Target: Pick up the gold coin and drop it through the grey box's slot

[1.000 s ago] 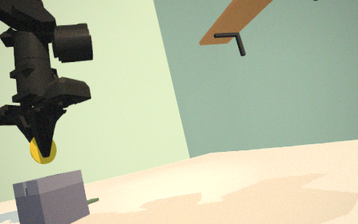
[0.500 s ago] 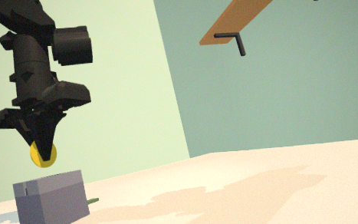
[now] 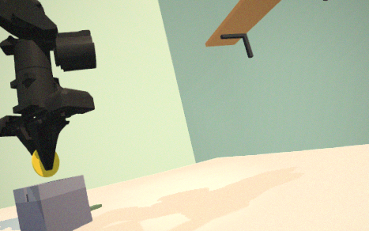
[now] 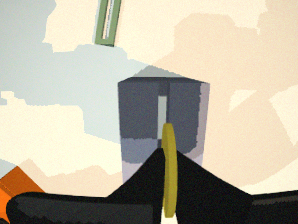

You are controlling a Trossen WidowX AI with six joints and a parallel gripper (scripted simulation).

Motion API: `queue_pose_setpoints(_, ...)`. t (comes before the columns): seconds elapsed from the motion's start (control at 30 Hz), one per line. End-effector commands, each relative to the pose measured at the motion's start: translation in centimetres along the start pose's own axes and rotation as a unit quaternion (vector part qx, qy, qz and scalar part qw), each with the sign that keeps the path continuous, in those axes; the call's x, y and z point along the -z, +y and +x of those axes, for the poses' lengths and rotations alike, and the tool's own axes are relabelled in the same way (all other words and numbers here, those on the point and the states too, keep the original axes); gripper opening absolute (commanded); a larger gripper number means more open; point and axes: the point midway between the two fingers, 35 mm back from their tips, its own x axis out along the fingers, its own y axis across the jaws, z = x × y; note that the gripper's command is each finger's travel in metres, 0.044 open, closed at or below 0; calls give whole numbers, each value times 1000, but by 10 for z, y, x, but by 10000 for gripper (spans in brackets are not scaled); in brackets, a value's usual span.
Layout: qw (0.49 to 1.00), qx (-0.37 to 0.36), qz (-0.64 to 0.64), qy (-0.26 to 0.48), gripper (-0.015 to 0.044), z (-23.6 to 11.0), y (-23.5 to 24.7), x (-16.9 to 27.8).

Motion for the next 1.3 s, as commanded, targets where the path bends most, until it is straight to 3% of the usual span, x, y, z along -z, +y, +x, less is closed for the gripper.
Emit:
queue_pose_setpoints(0.0, 1000, -1, -3, 1, 0, 3, 1, 1)
queue_pose_setpoints(0.33, 1000, -1, -4, 1, 0, 7, 1, 1)
queue_pose_setpoints(0.53, 1000, 0, -1, 0, 157, 5, 0, 0)
queue_pose_setpoints(0.83, 1000, 0, -1, 0, 161, 5, 0, 0)
queue_pose_setpoints(1.17, 1000, -1, -2, 0, 423, -23, 1, 0)
queue_pose_setpoints(1.27, 1000, -4, -4, 3, 440, -55, 4, 3)
